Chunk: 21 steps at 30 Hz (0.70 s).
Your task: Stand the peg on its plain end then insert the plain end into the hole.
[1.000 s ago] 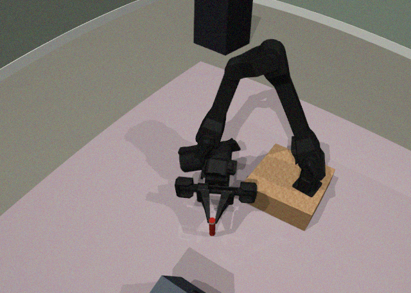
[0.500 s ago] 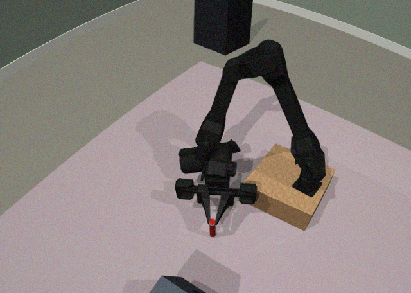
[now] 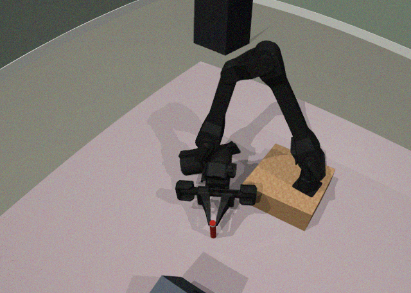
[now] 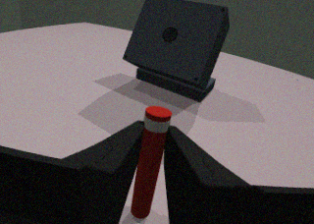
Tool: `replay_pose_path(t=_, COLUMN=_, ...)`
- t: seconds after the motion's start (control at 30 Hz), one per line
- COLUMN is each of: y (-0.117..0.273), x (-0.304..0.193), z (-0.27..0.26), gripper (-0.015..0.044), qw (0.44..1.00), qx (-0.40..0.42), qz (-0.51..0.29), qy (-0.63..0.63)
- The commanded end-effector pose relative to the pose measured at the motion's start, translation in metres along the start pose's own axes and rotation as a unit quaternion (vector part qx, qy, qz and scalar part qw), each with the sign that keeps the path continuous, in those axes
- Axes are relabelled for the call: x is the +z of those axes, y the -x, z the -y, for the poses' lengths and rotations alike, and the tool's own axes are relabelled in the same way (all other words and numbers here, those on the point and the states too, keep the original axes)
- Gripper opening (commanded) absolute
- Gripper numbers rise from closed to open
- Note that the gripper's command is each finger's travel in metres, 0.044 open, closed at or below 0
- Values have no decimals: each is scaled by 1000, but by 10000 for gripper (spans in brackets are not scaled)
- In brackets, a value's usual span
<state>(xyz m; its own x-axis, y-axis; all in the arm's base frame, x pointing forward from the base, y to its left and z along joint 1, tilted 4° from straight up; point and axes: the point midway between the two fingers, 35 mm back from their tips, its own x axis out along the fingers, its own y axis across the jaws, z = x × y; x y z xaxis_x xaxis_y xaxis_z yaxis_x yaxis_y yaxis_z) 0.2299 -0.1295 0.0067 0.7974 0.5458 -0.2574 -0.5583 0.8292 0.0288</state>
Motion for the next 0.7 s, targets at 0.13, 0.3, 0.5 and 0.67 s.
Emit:
replay_pose_path(t=0.13, y=-1, x=-3, z=0, gripper=51, qw=1000, qx=0, qz=0, qy=-1)
replay_pose_path(t=0.3, y=0, x=-4, z=0, gripper=51, qw=1000, qx=0, qz=0, qy=-3)
replay_pose_path(t=0.5, y=1, x=-4, z=-1, gripper=51, qw=1000, qx=0, qz=2, qy=-3)
replay_pose_path(t=0.67, y=2, x=-5, z=-2, gripper=51, qw=1000, qx=0, qz=3, qy=-3)
